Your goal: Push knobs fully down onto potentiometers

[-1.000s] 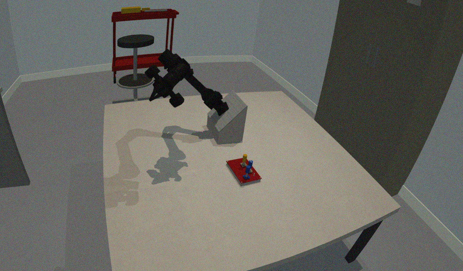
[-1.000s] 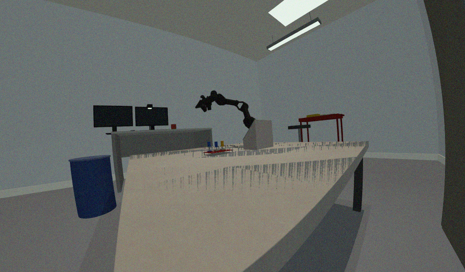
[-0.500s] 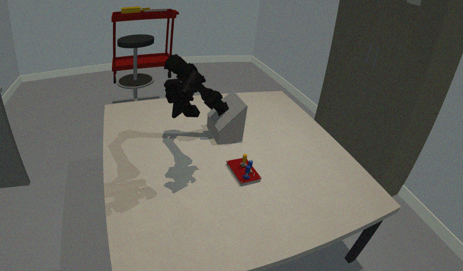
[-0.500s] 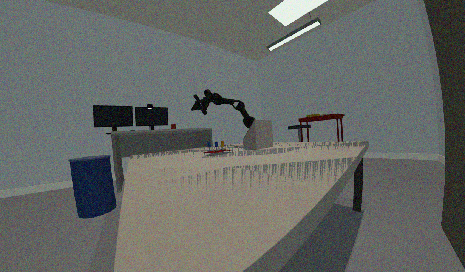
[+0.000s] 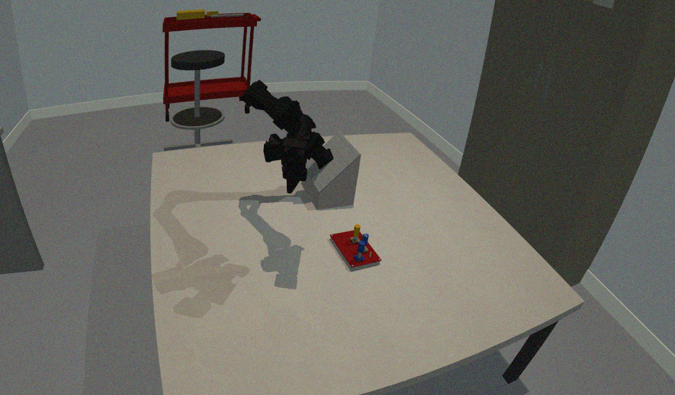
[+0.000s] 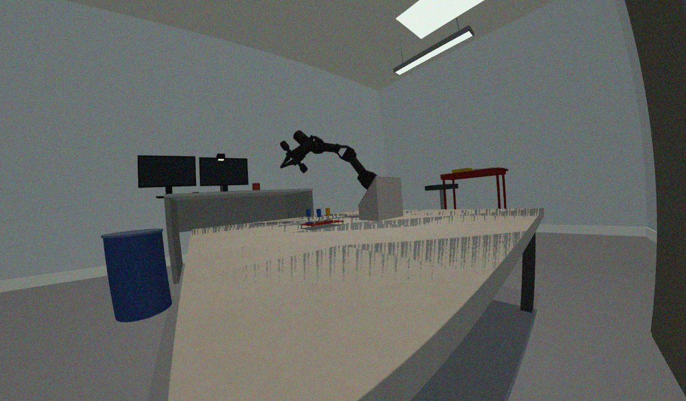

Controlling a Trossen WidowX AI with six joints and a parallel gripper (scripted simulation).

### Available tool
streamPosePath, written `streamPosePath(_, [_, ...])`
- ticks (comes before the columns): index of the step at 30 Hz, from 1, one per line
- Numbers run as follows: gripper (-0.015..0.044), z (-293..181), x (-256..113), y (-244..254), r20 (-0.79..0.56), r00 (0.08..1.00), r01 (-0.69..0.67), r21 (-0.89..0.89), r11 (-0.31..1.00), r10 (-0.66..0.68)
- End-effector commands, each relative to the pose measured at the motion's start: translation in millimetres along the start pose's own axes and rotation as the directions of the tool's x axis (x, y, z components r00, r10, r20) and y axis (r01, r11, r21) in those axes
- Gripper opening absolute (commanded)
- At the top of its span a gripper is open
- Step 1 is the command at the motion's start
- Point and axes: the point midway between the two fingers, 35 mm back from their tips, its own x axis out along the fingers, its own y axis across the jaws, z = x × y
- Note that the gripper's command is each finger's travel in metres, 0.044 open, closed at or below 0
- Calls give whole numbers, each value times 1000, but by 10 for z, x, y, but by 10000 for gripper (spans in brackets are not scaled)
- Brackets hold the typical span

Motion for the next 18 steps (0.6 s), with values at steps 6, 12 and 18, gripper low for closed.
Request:
streamPosePath(6, [0, -393, 65, -194, -84, 993, 64, -246, 967, -87])
streamPosePath(12, [0, -681, 78, -377, -139, 977, 90, -411, 907, -159])
streamPosePath(18, [0, -975, 66, -588, -188, 952, 94, -574, 814, -242])
